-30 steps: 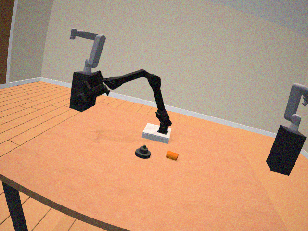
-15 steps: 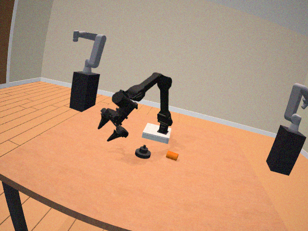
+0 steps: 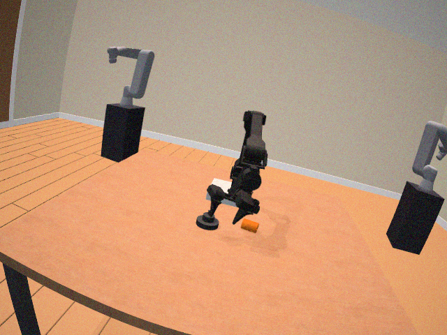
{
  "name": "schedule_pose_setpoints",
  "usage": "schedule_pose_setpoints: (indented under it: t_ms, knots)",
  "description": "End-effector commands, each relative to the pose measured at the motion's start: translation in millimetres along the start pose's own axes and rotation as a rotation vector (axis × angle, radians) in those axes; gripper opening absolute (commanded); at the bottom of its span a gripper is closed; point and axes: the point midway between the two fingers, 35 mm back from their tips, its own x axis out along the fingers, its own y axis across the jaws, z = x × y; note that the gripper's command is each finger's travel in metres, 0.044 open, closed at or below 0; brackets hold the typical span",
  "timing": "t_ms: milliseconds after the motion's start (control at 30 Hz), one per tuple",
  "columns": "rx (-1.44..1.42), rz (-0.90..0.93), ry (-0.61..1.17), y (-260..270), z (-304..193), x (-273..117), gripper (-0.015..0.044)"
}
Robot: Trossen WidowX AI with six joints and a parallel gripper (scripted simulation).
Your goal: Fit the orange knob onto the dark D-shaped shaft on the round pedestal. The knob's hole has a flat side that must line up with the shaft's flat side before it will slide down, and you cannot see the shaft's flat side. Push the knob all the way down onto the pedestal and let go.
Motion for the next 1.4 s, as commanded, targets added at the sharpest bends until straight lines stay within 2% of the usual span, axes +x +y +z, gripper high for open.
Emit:
schedule_pose_setpoints:
  t_ms: [0,167,233,467,600,1367]
  knots:
    - [-0.344,0.053,0.060,59.8,-9.2,-19.7,0.0440]
    - [-0.826,0.118,0.150,128.7,-36.7,-46.7,0.0440]
    - [-0.888,0.126,0.163,136.2,-41.5,-50.2,0.0440]
    - [-0.888,0.126,0.163,136.6,-41.4,-49.0,0.0440]
    - [-0.888,0.125,0.163,143.1,-40.8,-28.9,0.0440]
    - [-0.889,0.127,0.163,152.7,-39.5,0.9,0.0440]
